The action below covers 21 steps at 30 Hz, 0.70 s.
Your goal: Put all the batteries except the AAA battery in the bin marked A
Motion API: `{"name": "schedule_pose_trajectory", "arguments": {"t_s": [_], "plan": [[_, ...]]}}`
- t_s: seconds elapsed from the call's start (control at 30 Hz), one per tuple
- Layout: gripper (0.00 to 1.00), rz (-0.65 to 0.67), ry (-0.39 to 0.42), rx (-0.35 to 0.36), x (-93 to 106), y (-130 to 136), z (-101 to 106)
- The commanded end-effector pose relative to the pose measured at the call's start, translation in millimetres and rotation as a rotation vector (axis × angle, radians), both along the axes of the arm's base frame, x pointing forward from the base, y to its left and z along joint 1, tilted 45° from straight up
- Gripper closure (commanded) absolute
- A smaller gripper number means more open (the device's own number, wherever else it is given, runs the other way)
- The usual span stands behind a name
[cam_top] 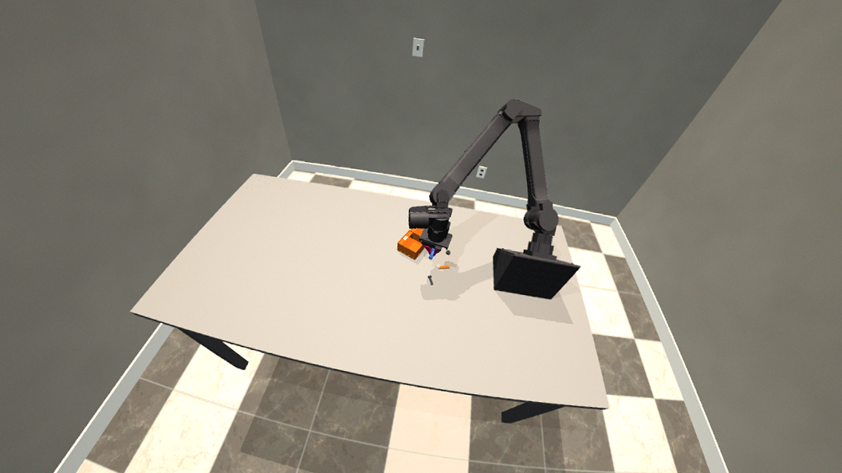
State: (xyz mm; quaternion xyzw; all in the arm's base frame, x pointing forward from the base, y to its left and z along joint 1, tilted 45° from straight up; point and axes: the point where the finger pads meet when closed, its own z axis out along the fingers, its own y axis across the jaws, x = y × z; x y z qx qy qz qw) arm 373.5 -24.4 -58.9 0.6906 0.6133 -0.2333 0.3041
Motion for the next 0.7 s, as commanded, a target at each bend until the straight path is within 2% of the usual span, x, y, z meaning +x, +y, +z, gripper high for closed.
{"name": "schedule_pose_trajectory", "arguments": {"t_s": [0.0,0.6,0.63,0.67], "plan": [[0.92,-0.015,-0.036,0.006,18.7,1,7],[0.92,0.005,-0.029,0.005,13.4,5,6],[0.92,0.015,-0.056,0.013,23.5,18,18],[0.92,0.015,-0.057,0.015,23.4,20,19]]}}
